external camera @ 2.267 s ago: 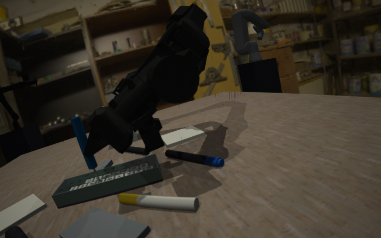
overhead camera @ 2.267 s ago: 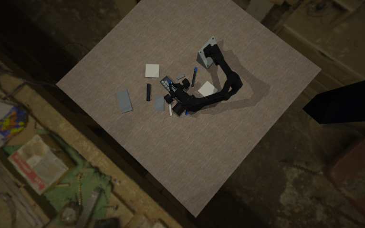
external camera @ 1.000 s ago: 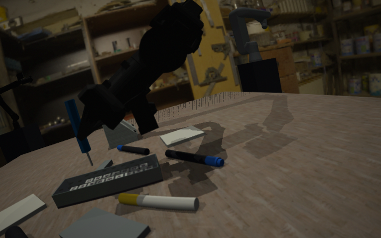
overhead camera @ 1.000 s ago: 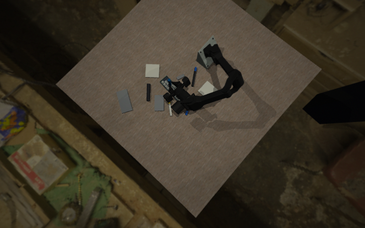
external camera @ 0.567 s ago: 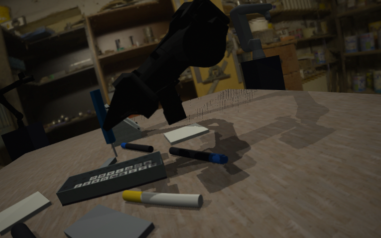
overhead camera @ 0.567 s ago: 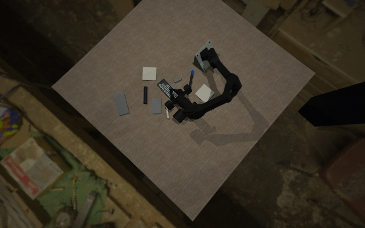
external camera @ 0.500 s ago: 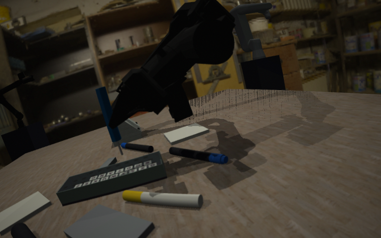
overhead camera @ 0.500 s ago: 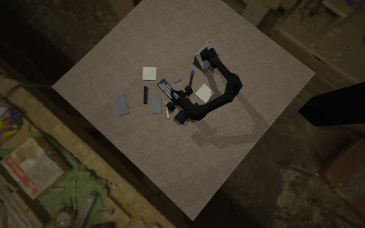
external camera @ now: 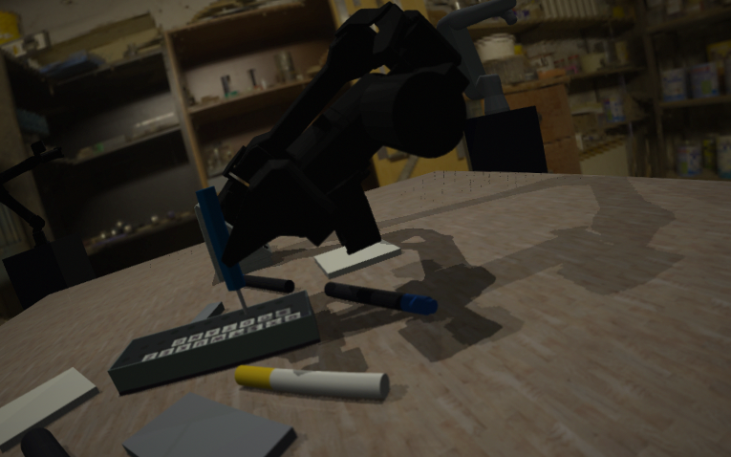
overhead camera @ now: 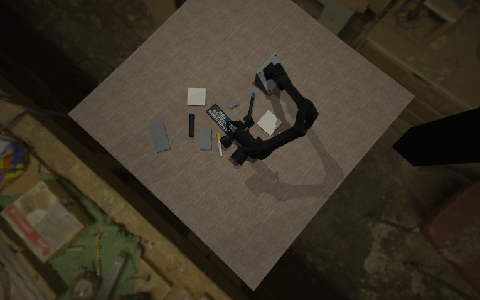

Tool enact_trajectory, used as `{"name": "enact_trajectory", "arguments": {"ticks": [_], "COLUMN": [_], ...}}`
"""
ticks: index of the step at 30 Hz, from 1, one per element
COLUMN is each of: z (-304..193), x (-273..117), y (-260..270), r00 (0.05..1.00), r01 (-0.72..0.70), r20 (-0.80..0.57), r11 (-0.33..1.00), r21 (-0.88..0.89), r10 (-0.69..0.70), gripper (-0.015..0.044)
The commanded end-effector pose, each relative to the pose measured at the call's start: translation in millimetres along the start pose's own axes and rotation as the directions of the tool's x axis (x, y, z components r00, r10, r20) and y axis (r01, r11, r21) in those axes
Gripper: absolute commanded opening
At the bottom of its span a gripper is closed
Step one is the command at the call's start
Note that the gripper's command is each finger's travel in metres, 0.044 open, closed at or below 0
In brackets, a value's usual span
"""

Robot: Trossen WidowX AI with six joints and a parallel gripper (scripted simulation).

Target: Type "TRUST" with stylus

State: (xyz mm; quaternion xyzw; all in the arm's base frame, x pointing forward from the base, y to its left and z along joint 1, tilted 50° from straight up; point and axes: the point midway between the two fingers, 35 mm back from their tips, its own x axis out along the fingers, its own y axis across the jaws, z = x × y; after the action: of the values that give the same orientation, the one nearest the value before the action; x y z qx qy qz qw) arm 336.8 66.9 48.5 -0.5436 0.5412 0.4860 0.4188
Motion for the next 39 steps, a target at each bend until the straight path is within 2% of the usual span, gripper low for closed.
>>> {"name": "enact_trajectory", "arguments": {"ticks": [1, 39], "z": [0.8, 10.2], "x": [0.8, 3.7], "y": [-0.3, -2.1], "r00": [1.0, 1.0], "r01": [0.0, 0.0], "r20": [0.003, 0.004], "r11": [1.0, 1.0], "r21": [0.008, 0.008], "r10": [0.0, 0.0], "gripper": [0.0081, 0.0081]}}
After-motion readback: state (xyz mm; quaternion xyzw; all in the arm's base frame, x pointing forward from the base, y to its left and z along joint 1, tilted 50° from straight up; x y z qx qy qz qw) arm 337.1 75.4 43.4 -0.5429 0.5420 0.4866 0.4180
